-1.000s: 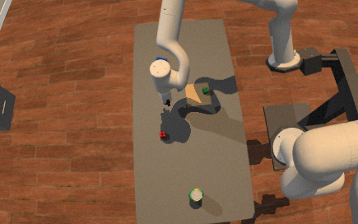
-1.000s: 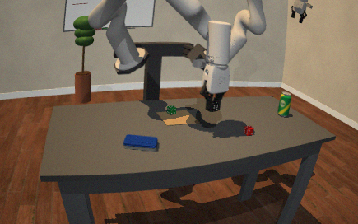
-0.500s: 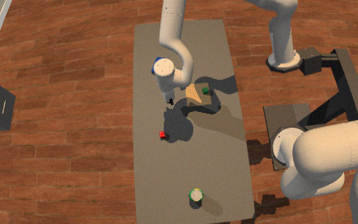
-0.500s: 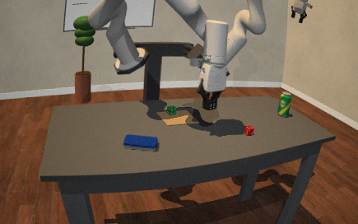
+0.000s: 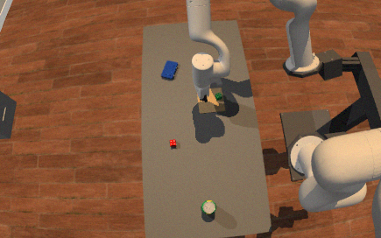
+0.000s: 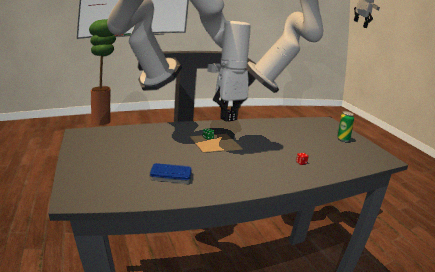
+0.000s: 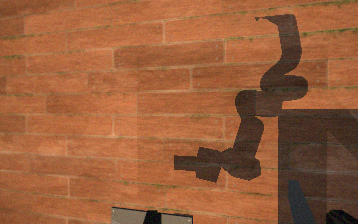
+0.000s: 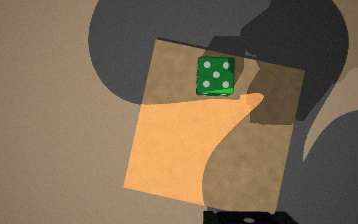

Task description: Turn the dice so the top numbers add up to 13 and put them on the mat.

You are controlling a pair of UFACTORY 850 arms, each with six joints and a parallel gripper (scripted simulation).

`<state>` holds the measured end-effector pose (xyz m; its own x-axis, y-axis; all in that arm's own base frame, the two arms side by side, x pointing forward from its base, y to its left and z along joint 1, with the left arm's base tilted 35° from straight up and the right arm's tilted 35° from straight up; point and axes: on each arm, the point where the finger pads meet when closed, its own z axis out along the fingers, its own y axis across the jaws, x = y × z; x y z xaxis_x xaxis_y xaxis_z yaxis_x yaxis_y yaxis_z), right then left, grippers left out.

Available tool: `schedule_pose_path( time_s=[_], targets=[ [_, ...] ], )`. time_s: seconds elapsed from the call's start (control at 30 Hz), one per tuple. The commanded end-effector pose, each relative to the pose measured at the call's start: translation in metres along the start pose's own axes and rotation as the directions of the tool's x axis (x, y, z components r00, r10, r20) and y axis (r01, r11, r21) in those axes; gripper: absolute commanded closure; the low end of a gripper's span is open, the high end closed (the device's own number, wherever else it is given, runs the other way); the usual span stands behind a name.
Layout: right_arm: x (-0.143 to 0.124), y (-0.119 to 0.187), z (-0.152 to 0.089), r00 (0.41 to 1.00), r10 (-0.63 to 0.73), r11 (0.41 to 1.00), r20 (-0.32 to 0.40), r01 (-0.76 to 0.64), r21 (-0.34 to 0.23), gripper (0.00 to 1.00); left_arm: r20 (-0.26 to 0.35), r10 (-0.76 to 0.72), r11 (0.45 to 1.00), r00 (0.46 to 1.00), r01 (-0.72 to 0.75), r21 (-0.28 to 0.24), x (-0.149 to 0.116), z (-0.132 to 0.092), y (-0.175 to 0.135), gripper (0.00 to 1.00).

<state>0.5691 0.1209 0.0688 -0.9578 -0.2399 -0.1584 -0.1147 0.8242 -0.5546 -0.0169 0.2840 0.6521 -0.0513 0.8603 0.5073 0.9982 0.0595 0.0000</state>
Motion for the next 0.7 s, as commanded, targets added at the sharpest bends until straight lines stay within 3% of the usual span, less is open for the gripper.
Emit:
schedule_pose_path(
  time_s=[0.0,0.17,0.67],
  targets=[
    [0.031,-0.004,-0.003,1.0,0.013,1.0,0.013,-0.013,-0.006,0.72,-0.002,0.0,1.0,1.0,0.0,0.0,0.0,-0.001,0.0,0.0],
    [0.053,-0.006,-0.004,1.0,0.019,1.0,0.009,-0.019,-0.011,0.72,-0.002,0.0,1.0,1.0,0.0,0.0,0.0,-0.001,0.0,0.0],
    [0.055,-0.006,-0.004,1.0,0.019,1.0,0.009,-0.019,-0.011,0.72,-0.002,0.0,1.0,1.0,0.0,0.0,0.0,-0.001,0.0,0.0]
  ],
)
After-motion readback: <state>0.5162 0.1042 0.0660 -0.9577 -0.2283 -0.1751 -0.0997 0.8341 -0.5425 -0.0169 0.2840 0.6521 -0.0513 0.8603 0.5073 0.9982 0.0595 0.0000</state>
